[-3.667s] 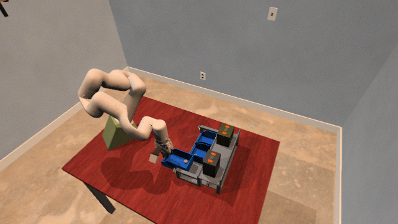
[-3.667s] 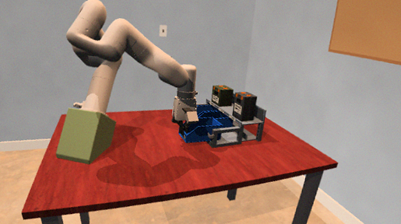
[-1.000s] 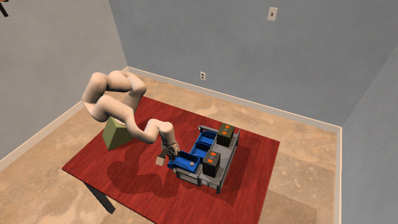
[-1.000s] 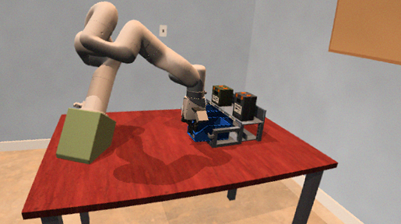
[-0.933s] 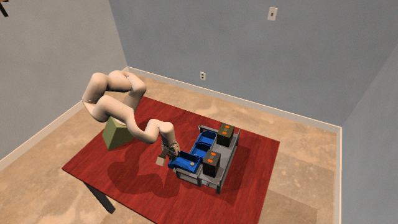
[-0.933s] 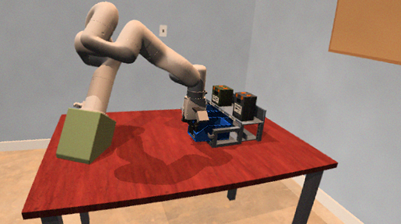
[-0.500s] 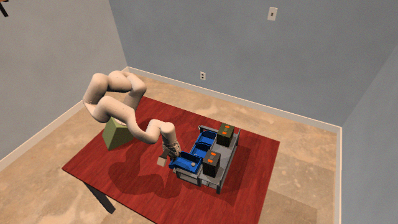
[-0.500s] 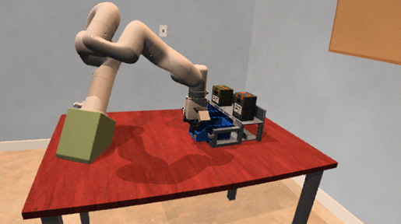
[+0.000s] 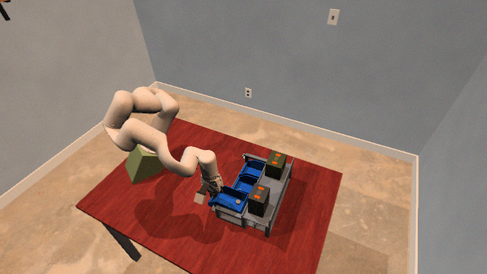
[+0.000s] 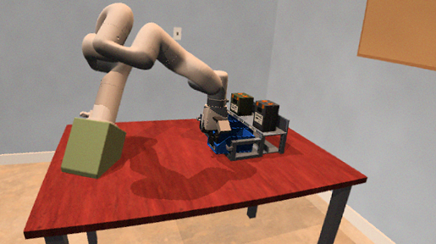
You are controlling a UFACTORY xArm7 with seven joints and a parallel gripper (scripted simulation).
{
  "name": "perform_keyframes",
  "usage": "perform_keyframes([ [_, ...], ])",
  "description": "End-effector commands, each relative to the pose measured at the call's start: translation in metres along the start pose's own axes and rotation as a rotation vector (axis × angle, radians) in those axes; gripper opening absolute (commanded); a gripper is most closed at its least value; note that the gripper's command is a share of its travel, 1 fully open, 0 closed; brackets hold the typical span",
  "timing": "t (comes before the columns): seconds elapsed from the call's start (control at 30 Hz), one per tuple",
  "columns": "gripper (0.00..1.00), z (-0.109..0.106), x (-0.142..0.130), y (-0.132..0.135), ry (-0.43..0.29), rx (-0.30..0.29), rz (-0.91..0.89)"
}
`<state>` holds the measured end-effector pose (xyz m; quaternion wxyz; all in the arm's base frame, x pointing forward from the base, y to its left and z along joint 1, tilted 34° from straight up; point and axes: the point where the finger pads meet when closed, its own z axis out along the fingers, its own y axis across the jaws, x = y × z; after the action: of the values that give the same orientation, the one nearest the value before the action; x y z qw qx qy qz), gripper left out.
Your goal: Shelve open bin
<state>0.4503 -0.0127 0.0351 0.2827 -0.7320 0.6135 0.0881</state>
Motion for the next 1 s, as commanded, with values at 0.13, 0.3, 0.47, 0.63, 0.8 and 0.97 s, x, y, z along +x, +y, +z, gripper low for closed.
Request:
perform_keyframes([
  [0.13, 0.0, -0.001, 0.001, -0.011, 0.002, 0.003, 0.0],
  [0.3, 0.0, -0.001, 0.001, -0.011, 0.002, 0.003, 0.0],
  [0.47, 0.0, -0.001, 0.001, -0.011, 0.002, 0.003, 0.0],
  [0.63, 0.0, -0.001, 0.001, -0.017, 0.002, 0.003, 0.0],
  [0.8, 0.0, -0.002, 0.001, -0.021, 0.002, 0.003, 0.0],
  [0.97, 0.0, -0.002, 0.001, -0.021, 0.002, 0.003, 0.0],
])
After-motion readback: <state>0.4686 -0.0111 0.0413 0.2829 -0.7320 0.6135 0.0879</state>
